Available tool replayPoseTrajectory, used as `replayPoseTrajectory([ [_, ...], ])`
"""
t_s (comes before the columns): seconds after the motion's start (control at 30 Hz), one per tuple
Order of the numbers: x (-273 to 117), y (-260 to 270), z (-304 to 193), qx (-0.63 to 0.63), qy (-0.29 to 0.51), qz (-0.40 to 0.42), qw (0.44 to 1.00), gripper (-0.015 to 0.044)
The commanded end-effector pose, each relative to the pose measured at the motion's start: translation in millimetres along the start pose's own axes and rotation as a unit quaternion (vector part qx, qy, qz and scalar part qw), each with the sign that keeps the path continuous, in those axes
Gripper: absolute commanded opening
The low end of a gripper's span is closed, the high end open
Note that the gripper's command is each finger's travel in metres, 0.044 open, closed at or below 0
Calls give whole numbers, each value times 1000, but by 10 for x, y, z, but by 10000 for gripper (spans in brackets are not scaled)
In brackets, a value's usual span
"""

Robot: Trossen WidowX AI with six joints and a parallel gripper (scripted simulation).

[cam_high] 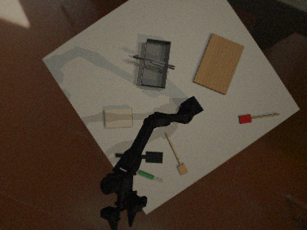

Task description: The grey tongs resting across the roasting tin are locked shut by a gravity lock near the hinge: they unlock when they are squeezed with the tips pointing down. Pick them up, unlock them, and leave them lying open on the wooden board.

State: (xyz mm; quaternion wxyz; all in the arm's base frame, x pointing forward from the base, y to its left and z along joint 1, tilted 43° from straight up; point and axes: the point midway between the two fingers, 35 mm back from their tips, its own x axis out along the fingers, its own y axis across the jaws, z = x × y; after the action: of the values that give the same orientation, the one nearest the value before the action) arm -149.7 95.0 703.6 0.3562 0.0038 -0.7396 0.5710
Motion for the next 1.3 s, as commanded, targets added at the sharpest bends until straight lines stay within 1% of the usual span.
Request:
replayPoseTrajectory([
  [0.0,0,2,-4,0,1,0,1000,426],
  [0.03,0,5,-13,0,3,1,1000,440],
  [0.17,33,102,-112,-1,22,16,1000,440],
  [0.3,108,352,-356,-9,63,50,997,440],
  [0.5,118,829,-970,-19,155,115,981,440],
  [0.7,-91,1229,-1676,-14,254,169,952,440],
  [0.87,-413,1467,-2275,12,341,198,919,440],
  [1.07,-978,1656,-2929,48,443,216,869,440],
  [1.27,-1825,1857,-3497,97,549,230,798,440],
])
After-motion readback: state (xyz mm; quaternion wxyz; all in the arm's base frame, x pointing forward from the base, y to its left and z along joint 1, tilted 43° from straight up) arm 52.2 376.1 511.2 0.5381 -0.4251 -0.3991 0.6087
